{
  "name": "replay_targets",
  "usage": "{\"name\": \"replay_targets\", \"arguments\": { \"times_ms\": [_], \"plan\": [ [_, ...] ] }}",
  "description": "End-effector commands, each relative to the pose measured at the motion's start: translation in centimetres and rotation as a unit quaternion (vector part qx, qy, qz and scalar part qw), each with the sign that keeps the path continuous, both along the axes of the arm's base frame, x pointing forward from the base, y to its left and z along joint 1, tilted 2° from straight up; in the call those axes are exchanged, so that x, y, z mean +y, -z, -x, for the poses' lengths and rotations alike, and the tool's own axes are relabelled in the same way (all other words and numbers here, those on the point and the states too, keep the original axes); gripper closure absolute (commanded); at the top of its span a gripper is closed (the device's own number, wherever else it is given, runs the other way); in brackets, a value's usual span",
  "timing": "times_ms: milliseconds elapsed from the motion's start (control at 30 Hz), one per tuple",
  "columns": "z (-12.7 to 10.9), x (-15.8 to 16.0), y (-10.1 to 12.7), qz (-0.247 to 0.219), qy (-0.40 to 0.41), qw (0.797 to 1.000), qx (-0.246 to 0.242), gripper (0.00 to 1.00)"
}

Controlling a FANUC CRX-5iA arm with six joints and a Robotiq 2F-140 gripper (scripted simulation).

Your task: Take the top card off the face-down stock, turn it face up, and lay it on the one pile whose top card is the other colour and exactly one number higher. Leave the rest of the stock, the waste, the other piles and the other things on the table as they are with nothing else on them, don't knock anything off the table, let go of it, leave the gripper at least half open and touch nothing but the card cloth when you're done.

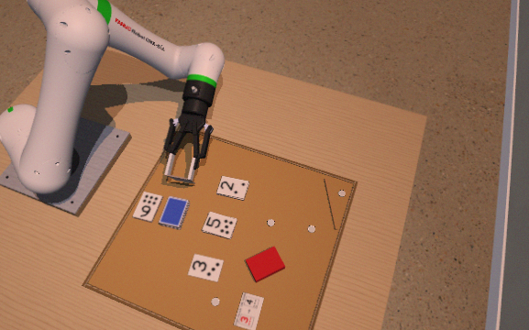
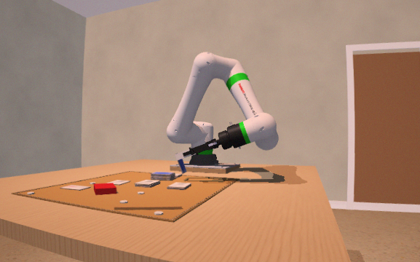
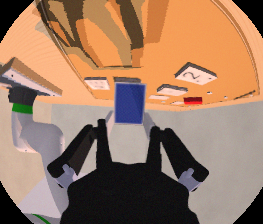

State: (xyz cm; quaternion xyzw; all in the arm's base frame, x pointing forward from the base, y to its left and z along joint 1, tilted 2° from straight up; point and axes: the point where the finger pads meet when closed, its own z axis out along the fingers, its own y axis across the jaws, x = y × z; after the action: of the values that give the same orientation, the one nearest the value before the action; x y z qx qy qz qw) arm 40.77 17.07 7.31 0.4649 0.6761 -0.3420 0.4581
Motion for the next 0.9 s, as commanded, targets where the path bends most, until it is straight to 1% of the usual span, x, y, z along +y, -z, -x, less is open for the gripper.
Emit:
{"name": "replay_targets", "arguments": {
  "times_ms": [0,300,367,633,867],
  "plan": [
    [0.02,0.03,0.10,0.017,-0.001,1.000,-0.006,0.59],
    [0.07,0.15,0.60,0.092,-0.004,0.995,-0.033,0.59],
    [0.07,0.15,0.60,0.092,-0.004,0.995,-0.033,0.59],
    [0.09,0.16,0.85,0.129,-0.005,0.991,-0.046,0.59],
    [0.10,0.18,0.94,0.140,-0.006,0.989,-0.050,0.59]
  ]
}}
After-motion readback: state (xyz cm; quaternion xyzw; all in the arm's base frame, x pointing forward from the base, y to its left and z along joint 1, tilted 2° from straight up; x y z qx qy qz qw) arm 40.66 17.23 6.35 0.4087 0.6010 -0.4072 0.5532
